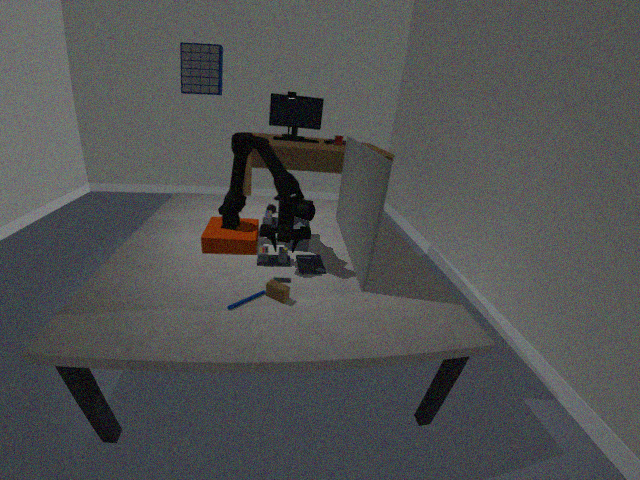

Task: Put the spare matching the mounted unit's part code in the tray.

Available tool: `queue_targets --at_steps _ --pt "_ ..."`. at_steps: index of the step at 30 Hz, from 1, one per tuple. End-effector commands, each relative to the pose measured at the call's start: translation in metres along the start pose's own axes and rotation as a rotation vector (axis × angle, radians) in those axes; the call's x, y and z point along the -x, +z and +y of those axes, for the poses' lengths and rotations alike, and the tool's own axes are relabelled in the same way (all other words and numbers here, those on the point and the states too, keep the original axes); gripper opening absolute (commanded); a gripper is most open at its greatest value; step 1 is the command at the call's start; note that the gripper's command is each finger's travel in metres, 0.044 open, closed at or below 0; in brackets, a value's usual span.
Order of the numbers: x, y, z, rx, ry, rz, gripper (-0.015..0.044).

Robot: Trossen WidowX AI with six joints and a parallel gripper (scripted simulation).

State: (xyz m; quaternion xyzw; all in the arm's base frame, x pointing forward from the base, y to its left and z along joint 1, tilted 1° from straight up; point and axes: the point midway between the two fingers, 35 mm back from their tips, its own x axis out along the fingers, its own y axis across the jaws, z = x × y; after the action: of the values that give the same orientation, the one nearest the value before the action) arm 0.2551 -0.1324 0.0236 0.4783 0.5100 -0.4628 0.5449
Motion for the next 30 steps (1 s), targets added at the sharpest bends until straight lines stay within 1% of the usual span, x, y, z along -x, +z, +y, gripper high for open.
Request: queue_targets --at_steps 1,14,30 --pt "-0.01 -0.002 -0.002 -0.004 -0.005 0.008 0.03" --pt "-0.029 -0.003 -0.004 -0.004 -0.005 0.008 0.03" --pt "-0.03 -0.003 -0.004 -0.004 -0.005 0.008 0.03"
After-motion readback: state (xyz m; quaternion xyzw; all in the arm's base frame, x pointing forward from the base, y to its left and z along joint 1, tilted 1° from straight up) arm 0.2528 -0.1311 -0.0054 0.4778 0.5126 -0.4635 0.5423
